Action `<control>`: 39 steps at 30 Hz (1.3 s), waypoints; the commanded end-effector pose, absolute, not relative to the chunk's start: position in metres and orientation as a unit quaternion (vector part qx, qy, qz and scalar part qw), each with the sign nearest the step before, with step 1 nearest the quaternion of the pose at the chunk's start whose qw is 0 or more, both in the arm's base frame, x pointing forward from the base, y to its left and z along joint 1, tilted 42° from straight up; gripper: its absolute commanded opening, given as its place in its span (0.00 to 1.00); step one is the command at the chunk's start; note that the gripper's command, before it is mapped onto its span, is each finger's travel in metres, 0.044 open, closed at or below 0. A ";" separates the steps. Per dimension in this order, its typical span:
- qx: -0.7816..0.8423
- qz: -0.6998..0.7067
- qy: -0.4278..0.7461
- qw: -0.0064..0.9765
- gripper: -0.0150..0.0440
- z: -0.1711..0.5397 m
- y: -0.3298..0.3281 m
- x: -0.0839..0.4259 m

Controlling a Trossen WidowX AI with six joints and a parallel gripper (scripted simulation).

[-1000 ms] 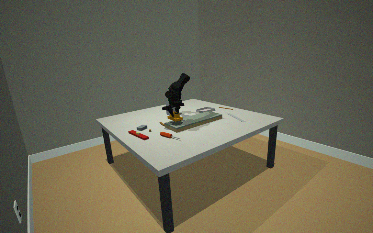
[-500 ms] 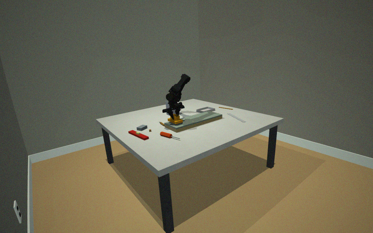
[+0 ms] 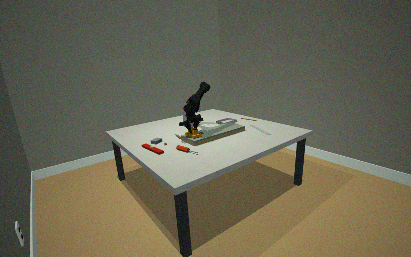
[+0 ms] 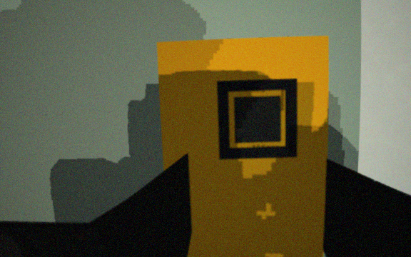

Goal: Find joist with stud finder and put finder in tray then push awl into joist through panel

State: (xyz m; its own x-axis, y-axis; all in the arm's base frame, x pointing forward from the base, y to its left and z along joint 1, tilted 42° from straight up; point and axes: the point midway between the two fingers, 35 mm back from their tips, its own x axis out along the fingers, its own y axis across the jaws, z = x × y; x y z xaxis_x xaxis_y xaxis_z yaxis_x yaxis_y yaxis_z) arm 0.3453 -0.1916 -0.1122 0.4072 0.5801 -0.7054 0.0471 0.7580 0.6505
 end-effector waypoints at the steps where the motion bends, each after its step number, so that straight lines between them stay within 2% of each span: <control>1: 0.307 0.173 0.516 0.781 0.25 -0.103 -0.179 0.347; 39: 0.310 0.175 0.516 0.779 0.25 -0.024 -0.088 0.354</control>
